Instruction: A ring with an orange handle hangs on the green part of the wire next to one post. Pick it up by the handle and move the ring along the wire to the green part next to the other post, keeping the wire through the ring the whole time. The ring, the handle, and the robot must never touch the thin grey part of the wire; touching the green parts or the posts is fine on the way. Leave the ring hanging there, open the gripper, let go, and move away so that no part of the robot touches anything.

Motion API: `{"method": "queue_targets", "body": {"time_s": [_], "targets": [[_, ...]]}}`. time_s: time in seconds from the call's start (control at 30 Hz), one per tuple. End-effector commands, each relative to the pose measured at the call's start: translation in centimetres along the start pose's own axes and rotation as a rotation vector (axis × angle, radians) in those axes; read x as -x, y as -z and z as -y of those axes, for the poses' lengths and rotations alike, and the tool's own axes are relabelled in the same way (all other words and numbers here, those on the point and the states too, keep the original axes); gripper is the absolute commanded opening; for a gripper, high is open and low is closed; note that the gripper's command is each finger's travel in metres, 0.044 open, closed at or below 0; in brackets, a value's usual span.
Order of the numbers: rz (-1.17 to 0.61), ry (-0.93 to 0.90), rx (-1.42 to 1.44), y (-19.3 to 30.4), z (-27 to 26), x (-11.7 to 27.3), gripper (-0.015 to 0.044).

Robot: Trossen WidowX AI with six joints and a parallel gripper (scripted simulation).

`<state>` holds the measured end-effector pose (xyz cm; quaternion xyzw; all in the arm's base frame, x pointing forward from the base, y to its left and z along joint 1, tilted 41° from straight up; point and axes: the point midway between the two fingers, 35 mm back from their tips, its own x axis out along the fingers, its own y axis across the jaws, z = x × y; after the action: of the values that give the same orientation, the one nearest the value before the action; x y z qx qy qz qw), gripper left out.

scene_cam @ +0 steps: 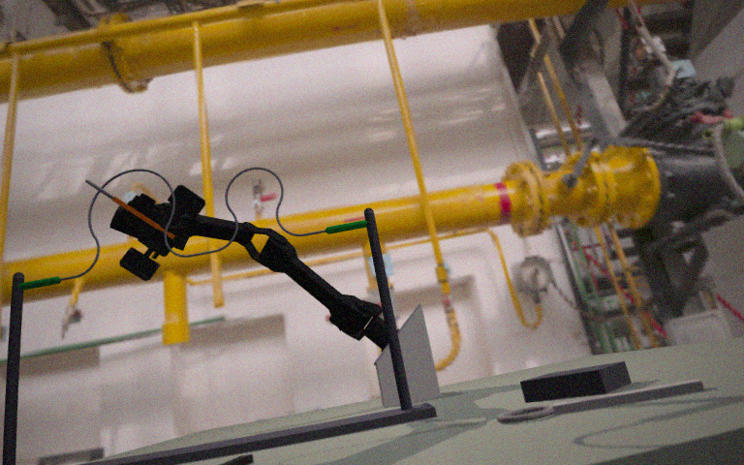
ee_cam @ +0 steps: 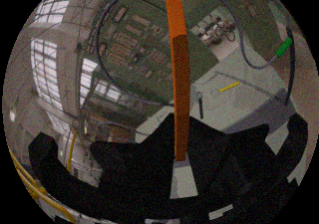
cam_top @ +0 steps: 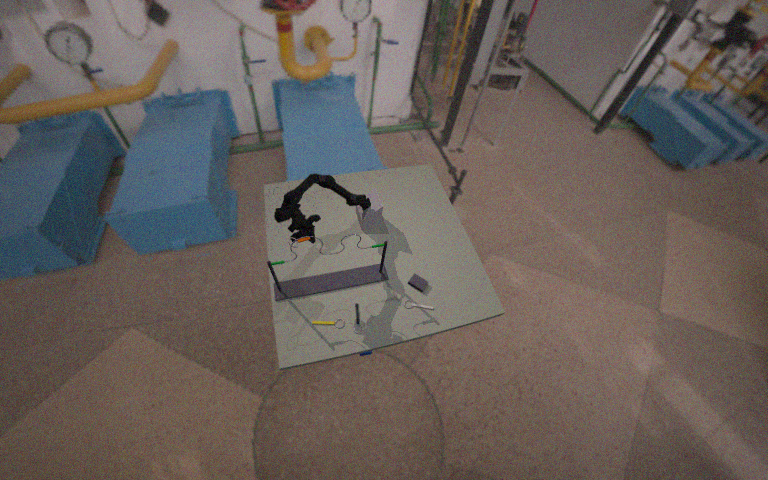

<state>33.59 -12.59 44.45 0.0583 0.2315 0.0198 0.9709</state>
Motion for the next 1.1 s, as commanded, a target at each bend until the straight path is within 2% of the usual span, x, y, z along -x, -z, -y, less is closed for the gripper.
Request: {"method": "queue_targets", "body": {"time_s": [0.0,1.07], "targets": [[-0.001,0.030,0.053,0.0,0.2,0.0,-0.0150],[-0.005,0.247,0.427,-0.3,1.5,0.2,-0.0150]]}}
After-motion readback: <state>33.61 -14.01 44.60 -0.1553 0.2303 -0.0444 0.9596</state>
